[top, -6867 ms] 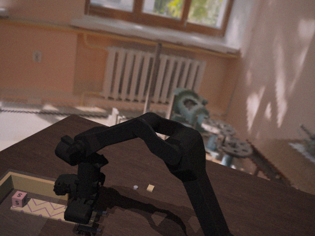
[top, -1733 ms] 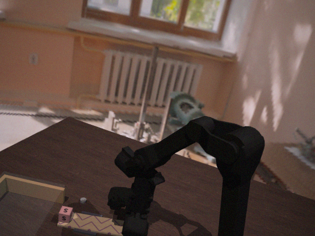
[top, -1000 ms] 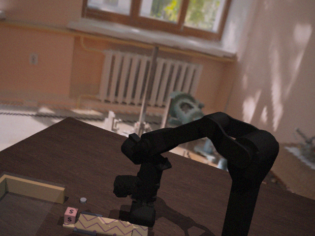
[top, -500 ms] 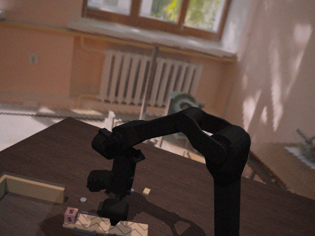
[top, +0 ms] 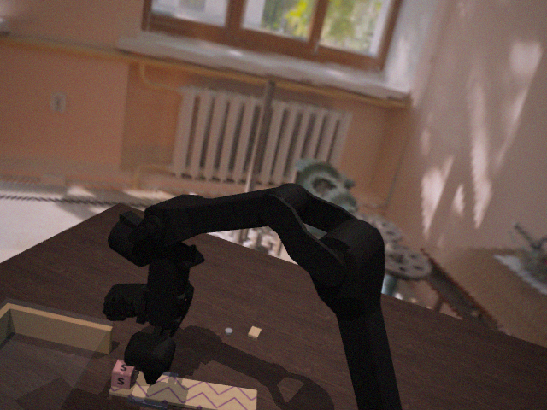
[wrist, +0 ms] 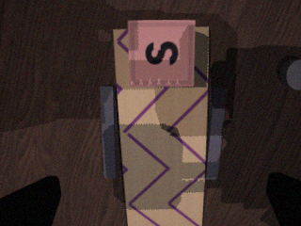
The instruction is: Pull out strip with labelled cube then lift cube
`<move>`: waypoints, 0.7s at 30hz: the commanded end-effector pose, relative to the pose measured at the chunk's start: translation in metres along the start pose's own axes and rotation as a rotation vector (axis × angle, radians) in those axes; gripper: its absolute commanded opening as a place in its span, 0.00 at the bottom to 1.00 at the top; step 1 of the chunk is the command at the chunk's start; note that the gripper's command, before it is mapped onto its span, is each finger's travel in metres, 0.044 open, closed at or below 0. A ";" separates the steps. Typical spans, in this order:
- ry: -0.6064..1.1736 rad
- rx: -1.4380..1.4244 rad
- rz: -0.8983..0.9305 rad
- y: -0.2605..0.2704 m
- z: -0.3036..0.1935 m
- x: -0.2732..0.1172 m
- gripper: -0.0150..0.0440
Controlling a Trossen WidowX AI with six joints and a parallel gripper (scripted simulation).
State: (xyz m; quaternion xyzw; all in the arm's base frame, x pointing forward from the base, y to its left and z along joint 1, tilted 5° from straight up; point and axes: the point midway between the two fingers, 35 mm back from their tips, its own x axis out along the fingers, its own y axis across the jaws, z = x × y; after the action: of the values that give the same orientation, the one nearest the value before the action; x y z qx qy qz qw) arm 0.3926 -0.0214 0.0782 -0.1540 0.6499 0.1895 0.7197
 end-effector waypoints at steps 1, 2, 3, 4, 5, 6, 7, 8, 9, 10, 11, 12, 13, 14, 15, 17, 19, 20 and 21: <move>0.002 0.003 -0.004 0.000 0.014 -0.002 1.00; 0.002 0.003 -0.004 0.000 0.019 -0.002 1.00; 0.001 0.003 -0.004 0.000 0.024 -0.003 1.00; 0.001 0.003 -0.004 0.000 0.028 -0.004 1.00; 0.001 0.003 -0.004 0.000 0.032 -0.004 1.00; 0.000 0.003 -0.004 0.000 0.036 -0.005 1.00; 0.000 0.003 -0.004 0.000 0.040 -0.005 1.00; 0.000 0.003 -0.004 0.000 0.044 -0.006 1.00; -0.001 0.003 -0.004 0.000 0.049 -0.007 1.00; -0.001 0.003 -0.004 0.000 0.052 -0.007 1.00; -0.001 0.003 -0.004 0.000 0.053 -0.007 0.96; -0.001 0.003 -0.004 0.000 0.053 -0.006 0.91; -0.001 0.003 -0.004 0.000 0.053 -0.005 0.87; -0.001 0.003 -0.004 0.000 0.053 -0.003 0.82; -0.001 0.003 -0.004 0.000 0.053 -0.002 0.78; -0.001 0.003 -0.004 0.000 0.053 0.001 0.69; -0.001 0.003 -0.004 0.000 0.053 0.005 0.68; -0.001 0.003 -0.004 0.000 0.053 0.006 0.68; -0.001 0.003 -0.004 0.000 0.054 0.008 0.68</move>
State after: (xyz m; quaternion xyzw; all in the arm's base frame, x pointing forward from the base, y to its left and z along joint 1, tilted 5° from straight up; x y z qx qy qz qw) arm 0.4403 0.0048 0.0813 -0.1541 0.6469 0.1899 0.7223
